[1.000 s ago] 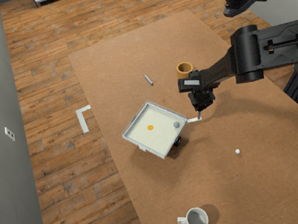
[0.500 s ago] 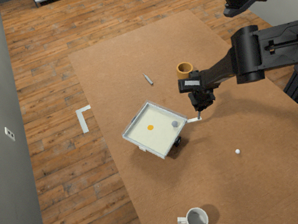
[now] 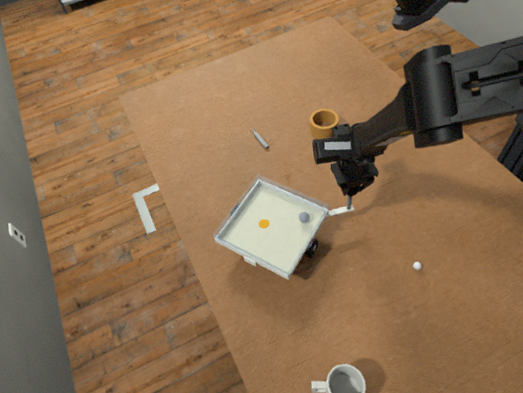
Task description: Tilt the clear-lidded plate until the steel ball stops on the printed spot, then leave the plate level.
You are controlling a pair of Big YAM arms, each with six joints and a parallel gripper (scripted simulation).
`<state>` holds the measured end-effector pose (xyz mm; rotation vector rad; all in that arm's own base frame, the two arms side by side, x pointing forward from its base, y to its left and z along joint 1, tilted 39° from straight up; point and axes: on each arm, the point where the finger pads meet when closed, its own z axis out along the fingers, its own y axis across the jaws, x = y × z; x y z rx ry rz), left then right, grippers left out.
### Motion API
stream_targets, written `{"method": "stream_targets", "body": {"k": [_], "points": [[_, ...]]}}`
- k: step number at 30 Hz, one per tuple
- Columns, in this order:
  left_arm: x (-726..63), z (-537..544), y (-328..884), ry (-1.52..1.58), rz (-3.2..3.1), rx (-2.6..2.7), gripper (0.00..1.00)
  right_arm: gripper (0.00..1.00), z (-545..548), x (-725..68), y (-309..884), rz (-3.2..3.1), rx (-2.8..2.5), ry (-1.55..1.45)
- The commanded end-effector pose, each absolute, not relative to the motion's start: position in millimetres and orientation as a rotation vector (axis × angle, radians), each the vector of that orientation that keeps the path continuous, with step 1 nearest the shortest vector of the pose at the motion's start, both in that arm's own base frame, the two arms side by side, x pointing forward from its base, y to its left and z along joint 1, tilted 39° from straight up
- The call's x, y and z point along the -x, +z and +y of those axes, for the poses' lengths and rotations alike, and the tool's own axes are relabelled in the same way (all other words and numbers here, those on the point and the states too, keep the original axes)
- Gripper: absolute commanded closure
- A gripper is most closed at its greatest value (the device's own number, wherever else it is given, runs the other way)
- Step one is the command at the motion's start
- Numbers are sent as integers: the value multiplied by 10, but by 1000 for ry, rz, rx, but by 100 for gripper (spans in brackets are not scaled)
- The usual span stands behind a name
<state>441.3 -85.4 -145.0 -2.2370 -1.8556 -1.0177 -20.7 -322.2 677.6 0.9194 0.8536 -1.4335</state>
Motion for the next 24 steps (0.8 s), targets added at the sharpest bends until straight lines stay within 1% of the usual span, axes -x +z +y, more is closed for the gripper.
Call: {"method": "stream_targets", "body": {"k": [1, 24], "points": [[-4461, -1029, -1440, -1041, -1861, 2266, 100, 0, -3161, 237, 6992, 827, -891, -1462], [-4496, -1077, -1321, -1048, -1862, 2276, 100, 0, -3161, 237, 6992, 827, -891, -1462]]}}
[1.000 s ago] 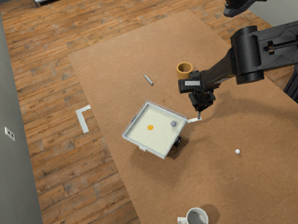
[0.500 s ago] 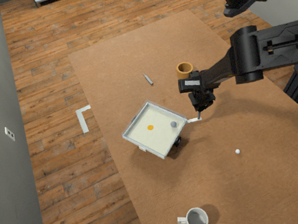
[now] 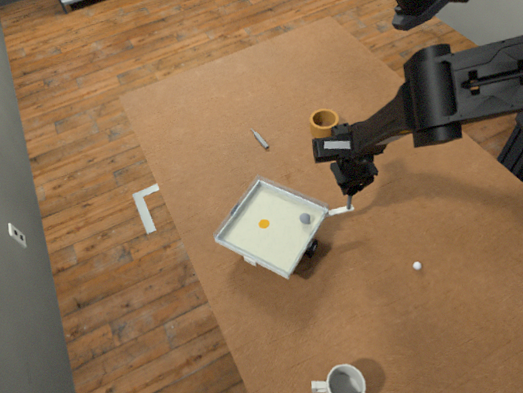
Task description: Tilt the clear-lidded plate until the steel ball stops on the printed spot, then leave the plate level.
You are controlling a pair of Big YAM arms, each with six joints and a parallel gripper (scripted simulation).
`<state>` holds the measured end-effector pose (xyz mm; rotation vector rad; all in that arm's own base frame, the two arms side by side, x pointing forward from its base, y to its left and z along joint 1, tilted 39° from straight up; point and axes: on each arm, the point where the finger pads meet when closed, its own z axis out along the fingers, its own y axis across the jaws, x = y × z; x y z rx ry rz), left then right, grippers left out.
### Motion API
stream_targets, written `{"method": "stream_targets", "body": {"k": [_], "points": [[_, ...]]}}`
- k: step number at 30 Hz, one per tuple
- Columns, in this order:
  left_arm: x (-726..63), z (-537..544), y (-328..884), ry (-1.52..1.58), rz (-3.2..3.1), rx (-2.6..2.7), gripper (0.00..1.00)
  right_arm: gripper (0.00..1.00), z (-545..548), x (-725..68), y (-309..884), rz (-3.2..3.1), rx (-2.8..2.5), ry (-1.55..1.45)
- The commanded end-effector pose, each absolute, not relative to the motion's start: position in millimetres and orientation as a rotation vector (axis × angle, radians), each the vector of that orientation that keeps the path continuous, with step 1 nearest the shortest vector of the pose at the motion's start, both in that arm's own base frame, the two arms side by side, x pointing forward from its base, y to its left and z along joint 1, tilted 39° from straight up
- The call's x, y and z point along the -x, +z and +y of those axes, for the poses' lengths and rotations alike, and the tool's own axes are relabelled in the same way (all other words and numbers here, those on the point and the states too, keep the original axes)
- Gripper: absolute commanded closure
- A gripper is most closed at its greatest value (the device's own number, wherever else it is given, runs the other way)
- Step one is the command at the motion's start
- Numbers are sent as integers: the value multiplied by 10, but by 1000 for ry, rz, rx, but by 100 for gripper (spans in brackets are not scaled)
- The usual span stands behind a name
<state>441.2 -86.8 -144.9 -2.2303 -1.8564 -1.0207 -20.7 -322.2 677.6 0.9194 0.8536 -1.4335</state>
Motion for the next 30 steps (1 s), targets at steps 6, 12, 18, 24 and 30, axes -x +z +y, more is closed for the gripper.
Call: {"method": "stream_targets", "body": {"k": [6, 12, 18, 24, 30], "points": [[-4473, -1043, -1318, -1049, -1844, 2286, 100, 0, -3161, 237, 6992, 827, -891, -1462], [-4479, -940, -1318, -1047, -1861, 2267, 100, 0, -3161, 237, 6992, 827, -891, -1462], [-4494, -813, -1311, -1051, -1874, 2239, 100, 0, -3161, 237, 6992, 827, -891, -1462], [-4494, -872, -1316, -1055, -1864, 2254, 100, 0, -3161, 237, 6992, 827, -891, -1462], [-4500, -917, -1318, -1058, -1859, 2263, 100, 0, -3161, 237, 6992, 827, -891, -1462]]}}
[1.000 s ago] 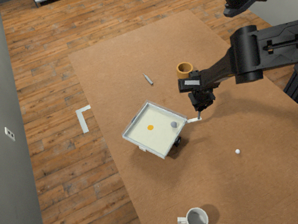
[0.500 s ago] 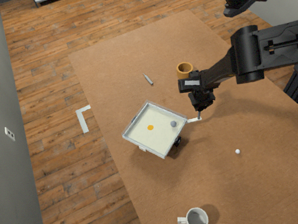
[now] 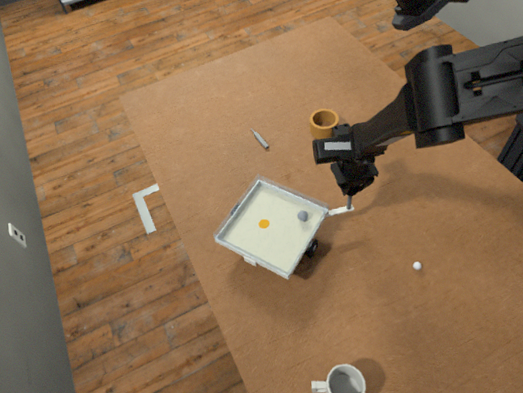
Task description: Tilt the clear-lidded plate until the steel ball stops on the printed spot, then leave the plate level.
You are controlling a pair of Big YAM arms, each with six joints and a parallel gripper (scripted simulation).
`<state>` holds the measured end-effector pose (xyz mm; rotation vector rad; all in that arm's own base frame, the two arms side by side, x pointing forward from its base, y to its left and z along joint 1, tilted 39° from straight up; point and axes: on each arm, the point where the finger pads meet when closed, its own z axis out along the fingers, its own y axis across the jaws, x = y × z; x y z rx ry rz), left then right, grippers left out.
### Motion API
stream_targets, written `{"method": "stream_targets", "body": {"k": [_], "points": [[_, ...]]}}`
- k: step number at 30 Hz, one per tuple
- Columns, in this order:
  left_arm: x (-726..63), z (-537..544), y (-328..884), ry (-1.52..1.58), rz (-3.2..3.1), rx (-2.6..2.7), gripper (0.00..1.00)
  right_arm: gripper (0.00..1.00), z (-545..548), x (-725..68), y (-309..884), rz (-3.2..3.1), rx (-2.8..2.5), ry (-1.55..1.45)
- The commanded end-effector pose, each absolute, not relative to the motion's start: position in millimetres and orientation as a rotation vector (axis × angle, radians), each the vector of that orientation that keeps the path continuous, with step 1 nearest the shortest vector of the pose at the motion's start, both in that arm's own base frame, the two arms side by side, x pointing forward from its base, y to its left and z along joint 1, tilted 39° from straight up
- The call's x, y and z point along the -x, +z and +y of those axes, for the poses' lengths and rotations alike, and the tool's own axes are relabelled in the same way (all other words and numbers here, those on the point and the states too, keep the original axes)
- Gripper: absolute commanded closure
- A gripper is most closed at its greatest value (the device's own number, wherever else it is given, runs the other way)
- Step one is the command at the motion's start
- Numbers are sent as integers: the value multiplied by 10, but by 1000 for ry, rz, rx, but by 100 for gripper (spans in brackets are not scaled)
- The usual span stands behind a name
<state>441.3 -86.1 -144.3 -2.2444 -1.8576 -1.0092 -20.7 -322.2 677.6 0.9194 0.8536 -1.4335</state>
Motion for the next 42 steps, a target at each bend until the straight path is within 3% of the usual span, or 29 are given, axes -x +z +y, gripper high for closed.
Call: {"method": "stream_targets", "body": {"k": [1, 42], "points": [[-4495, -925, -1329, -1056, -1856, 2265, 100, 0, -3161, 237, 6992, 827, -891, -1462], [-4487, -1078, -1301, -1048, -1865, 2267, 100, 0, -3161, 237, 6992, 827, -891, -1462]]}}
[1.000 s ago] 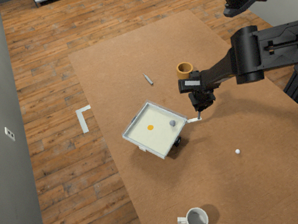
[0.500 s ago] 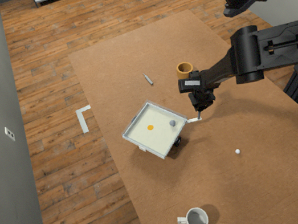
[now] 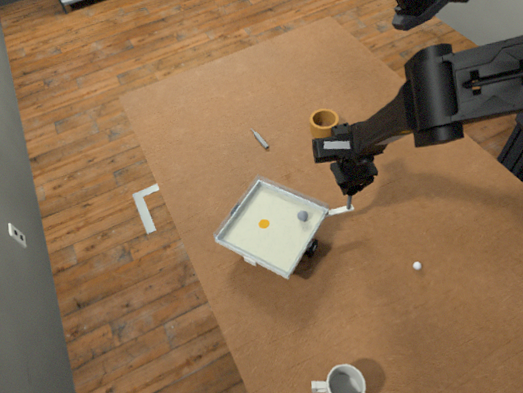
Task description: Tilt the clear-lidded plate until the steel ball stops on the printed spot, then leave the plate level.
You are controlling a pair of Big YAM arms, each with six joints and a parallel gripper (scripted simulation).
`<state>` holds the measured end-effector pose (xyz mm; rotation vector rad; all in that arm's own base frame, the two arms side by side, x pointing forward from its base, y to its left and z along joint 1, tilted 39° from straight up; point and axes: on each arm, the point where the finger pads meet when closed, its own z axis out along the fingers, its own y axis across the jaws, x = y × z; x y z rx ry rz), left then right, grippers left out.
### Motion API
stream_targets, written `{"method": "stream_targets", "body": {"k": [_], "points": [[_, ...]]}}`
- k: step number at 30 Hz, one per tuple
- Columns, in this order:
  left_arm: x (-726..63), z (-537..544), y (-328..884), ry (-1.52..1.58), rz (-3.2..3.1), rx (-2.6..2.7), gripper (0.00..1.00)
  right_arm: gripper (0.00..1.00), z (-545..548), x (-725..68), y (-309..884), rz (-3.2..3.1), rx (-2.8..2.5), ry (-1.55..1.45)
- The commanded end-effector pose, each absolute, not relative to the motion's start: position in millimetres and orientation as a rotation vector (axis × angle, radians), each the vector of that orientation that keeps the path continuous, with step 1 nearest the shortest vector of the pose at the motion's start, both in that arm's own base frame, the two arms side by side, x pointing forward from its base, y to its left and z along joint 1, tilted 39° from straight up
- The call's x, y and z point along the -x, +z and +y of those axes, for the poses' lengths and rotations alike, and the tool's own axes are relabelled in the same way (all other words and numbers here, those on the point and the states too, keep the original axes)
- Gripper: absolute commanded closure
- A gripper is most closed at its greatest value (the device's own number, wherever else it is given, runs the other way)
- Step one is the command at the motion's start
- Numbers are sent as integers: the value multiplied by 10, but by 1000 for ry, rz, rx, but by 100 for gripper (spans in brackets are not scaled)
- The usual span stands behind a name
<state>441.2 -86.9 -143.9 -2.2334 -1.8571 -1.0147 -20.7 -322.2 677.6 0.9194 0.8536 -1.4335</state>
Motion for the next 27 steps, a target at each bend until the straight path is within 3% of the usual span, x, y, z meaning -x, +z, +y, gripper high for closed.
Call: {"method": "stream_targets", "body": {"k": [1, 27], "points": [[-4487, -1078, -1300, -1048, -1865, 2267, 100, 0, -3161, 237, 6992, 827, -891, -1462], [-4456, -1049, -1292, -1041, -1851, 2272, 100, 0, -3161, 237, 6992, 827, -891, -1462]]}}
